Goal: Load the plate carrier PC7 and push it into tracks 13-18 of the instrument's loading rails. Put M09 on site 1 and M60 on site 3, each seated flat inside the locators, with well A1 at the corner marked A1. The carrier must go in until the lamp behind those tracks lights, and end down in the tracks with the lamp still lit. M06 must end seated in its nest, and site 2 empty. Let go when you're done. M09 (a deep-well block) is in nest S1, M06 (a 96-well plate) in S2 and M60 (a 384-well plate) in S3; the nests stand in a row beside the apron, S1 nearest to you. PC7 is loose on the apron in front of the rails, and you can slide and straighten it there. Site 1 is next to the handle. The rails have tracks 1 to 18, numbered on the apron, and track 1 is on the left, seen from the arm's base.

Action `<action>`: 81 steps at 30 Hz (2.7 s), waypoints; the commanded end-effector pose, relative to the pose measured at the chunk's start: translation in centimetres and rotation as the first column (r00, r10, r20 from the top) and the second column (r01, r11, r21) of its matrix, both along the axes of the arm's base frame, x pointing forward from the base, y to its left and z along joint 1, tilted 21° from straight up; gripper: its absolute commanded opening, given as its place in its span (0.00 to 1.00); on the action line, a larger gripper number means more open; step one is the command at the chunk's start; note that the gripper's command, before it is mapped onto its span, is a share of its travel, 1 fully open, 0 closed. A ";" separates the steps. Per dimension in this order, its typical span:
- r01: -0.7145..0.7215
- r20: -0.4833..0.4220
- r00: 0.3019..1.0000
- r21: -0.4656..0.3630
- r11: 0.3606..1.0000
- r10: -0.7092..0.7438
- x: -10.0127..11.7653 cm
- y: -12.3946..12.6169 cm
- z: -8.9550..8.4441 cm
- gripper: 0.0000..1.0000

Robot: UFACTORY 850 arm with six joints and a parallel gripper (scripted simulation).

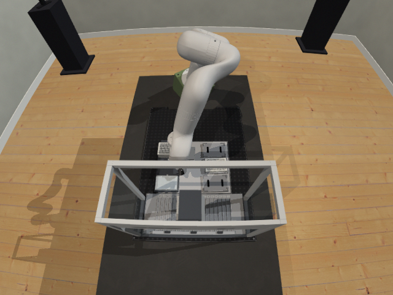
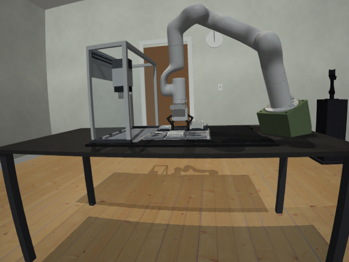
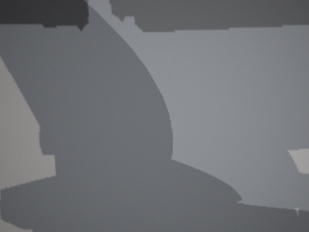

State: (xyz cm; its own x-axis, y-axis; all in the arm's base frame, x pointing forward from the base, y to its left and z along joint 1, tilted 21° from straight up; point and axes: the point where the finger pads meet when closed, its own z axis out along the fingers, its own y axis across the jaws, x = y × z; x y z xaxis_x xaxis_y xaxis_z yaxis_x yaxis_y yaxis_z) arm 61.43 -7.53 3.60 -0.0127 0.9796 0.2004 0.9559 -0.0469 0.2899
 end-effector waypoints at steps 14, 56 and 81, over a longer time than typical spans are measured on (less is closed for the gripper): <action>0.000 0.001 1.000 -0.001 1.000 0.000 0.1 0.7 0.2 1.00; 0.000 0.002 1.000 -0.001 1.000 0.000 -1.2 0.1 4.2 1.00; 0.000 0.002 1.000 -0.001 1.000 0.000 -2.3 -0.6 7.8 1.00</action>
